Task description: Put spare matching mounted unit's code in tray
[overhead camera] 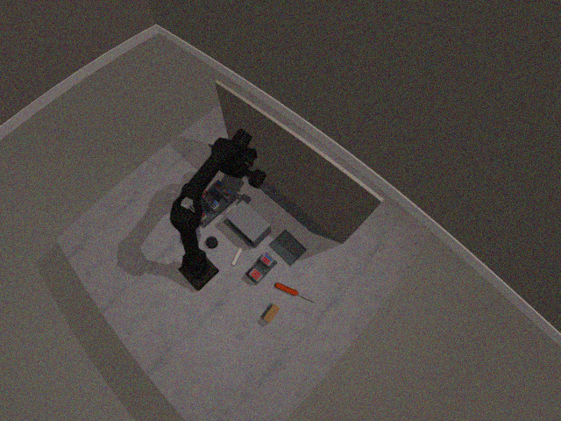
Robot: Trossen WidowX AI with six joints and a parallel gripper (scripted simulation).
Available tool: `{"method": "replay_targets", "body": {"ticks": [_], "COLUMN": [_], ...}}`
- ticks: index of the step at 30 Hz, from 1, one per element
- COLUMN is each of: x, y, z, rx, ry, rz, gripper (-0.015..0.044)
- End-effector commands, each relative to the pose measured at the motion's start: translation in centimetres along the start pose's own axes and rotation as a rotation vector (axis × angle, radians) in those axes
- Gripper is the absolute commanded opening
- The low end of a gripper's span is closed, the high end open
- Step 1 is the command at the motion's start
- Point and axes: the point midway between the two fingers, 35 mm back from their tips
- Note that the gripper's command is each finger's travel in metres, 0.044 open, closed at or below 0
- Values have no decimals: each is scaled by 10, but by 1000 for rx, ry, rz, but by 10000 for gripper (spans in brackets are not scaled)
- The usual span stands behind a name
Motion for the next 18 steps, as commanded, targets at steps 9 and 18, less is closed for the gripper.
{"method": "replay_targets", "body": {"ticks": [9,18], "x": [23,31], "y": [19,-36], "z": [-97,-87], "rx": [-160,-161], "ry": [-201,-200], "rz": [180,202], "gripper": [440,440]}}
Point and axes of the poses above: the point midway between the two fingers, 35 mm back from their tips, its own y axis back along the fingers, its own z axis across the jaws, x = y × z, and after that the axes turned 6 degrees about -y, right-handed
